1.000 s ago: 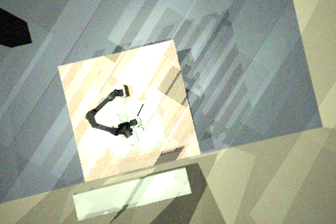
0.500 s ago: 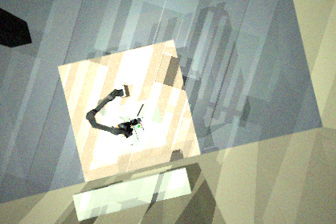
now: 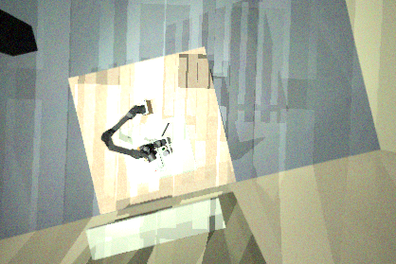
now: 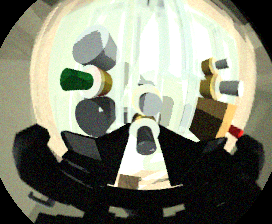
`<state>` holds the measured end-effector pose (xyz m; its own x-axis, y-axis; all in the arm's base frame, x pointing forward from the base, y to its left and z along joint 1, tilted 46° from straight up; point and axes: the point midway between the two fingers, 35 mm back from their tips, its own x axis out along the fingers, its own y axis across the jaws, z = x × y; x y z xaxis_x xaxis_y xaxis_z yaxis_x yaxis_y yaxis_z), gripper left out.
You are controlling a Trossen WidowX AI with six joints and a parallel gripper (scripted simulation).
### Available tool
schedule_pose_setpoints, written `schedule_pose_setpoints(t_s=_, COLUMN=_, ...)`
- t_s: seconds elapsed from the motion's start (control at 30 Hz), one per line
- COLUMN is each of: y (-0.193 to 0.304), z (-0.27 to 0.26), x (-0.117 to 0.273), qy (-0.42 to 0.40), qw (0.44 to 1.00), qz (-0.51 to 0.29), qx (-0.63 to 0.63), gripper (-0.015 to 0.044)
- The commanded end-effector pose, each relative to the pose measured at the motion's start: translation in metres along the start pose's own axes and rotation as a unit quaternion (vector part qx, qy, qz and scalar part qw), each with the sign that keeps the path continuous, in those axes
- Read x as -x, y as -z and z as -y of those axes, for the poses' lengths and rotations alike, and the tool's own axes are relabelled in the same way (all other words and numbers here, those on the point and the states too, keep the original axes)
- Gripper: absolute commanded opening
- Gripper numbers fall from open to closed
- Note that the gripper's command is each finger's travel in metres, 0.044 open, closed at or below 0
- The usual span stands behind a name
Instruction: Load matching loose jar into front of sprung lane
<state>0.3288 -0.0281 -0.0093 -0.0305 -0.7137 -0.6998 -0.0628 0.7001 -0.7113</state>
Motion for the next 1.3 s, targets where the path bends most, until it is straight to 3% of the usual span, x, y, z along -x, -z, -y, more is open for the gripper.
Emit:
schedule_pose_setpoints(t_s=0.0, y=-0.0036, z=0.0019, x=-0.0017, qy=0.003, qw=1.0, qz=0.006, qx=-0.005, gripper=0.0)
schedule_pose_setpoints(t_s=1.27, y=0.0012, z=0.0009, x=-0.0096, qy=0.003, qw=1.0, qz=0.005, qx=-0.005, gripper=0.0)
